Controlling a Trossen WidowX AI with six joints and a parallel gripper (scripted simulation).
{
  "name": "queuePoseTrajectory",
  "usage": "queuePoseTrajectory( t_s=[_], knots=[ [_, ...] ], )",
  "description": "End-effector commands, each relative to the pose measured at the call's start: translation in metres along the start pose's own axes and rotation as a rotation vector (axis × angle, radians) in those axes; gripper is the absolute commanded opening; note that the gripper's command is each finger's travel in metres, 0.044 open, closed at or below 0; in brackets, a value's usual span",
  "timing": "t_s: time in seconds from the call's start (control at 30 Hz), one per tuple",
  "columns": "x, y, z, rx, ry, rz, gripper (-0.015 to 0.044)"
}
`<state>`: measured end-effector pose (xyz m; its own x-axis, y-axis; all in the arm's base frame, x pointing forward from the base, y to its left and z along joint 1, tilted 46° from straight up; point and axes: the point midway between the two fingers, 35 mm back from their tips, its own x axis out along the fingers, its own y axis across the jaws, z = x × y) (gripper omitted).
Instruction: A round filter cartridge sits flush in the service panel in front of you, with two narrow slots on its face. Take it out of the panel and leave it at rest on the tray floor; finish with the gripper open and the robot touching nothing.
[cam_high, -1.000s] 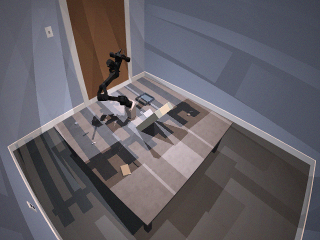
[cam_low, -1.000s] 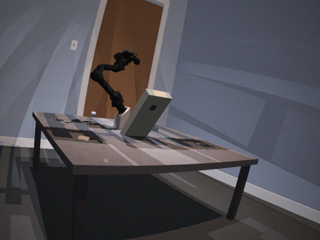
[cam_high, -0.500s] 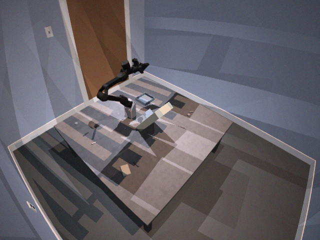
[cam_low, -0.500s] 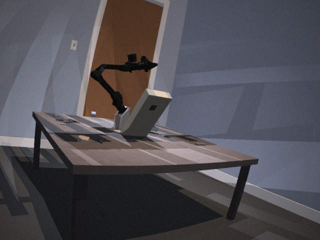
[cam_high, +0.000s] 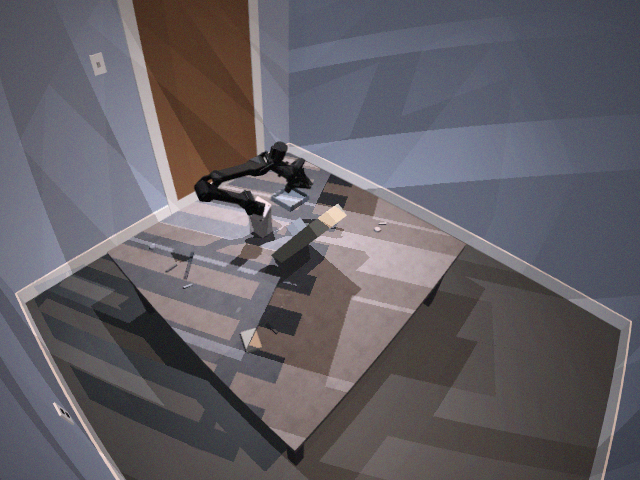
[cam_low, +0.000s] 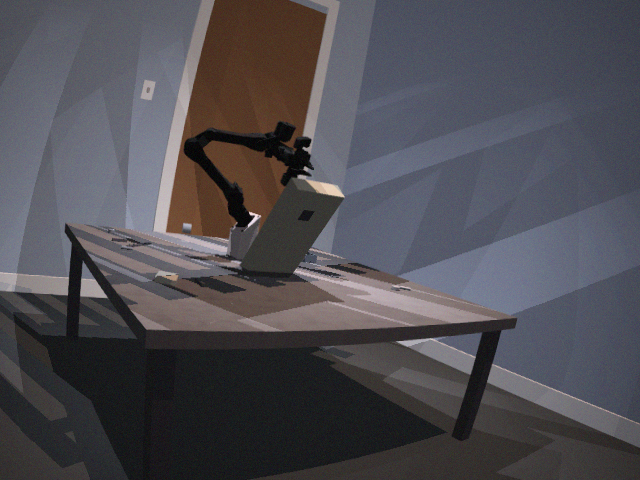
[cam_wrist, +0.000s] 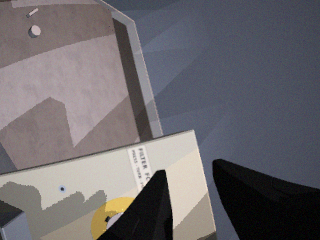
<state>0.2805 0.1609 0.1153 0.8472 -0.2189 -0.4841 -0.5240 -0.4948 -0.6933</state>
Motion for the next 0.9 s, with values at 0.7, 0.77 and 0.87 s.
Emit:
queuePoseTrajectory(
  t_s=[0.7, 0.77, 0.87],
  knots=[
    [0.039, 0.048, -0.084, -0.547, 0.27, 0.286, 0.0109],
    [0.042, 0.048, -0.085, -0.547, 0.27, 0.286, 0.0109],
    [0.047, 0.049, -0.086, -0.546, 0.269, 0.287, 0.0109]
  ],
)
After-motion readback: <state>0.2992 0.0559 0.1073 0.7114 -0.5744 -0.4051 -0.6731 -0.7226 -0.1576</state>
